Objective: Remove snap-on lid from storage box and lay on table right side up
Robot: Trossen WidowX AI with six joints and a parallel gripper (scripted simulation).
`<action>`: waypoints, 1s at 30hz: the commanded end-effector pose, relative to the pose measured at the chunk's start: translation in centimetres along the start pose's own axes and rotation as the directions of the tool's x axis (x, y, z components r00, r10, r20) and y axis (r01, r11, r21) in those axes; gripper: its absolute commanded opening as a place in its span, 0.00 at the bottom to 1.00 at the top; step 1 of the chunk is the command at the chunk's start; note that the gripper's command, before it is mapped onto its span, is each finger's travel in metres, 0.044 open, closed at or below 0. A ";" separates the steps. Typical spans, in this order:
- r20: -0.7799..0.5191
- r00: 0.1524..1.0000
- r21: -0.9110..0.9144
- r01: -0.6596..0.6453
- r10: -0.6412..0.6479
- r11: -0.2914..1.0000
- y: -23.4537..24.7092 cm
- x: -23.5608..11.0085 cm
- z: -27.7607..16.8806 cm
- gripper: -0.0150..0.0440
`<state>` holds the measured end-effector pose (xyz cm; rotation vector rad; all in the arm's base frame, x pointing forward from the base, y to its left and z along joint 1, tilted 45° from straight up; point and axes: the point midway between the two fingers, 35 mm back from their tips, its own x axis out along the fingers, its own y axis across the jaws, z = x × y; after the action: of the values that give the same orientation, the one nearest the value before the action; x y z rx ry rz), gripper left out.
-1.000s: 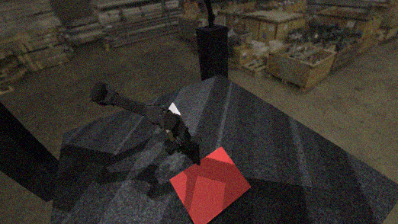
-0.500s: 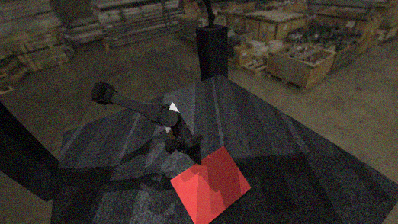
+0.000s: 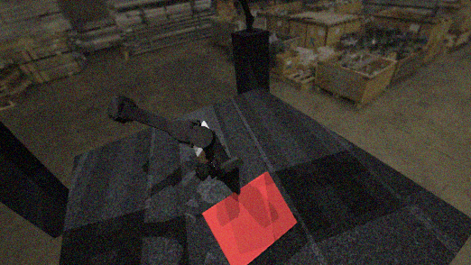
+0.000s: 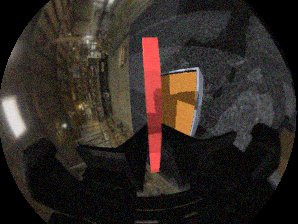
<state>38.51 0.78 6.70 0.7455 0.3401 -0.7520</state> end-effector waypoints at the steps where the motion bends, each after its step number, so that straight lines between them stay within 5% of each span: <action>1: 0.001 1.000 0.010 -0.012 0.012 1.000 1.1 -0.3 0.0 0.25; 30: -0.001 1.000 0.010 -0.011 0.011 1.000 4.0 -2.7 0.0 0.25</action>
<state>39.20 3.50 9.36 0.7450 0.3433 -0.7519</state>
